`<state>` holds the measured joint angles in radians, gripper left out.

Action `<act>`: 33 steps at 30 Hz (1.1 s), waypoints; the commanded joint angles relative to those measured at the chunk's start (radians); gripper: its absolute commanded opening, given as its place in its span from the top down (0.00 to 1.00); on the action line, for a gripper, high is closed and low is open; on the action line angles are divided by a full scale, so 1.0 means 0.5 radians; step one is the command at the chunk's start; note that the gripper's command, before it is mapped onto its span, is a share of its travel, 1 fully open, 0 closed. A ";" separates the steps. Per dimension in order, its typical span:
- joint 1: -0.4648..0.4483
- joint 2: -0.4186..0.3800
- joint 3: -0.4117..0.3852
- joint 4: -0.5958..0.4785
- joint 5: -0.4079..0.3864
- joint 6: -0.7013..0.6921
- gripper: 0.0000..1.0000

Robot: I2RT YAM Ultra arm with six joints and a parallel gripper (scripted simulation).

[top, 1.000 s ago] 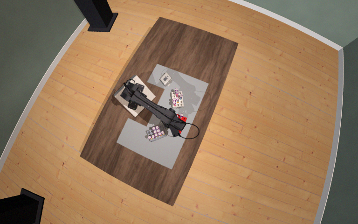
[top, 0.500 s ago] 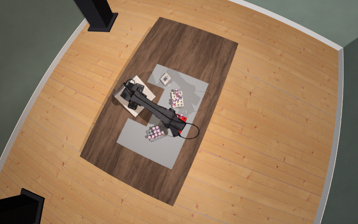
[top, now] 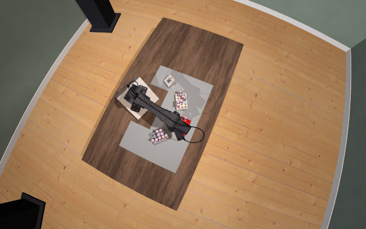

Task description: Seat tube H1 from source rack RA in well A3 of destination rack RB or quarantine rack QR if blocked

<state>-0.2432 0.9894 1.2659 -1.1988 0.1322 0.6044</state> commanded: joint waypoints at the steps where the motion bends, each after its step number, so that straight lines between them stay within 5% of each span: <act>1: -0.030 0.032 0.088 0.004 -0.015 -0.025 1.00; 33: -0.027 -0.020 0.095 0.003 -0.009 -0.029 1.00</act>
<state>-0.2493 0.9989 1.2766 -1.1988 0.1295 0.6010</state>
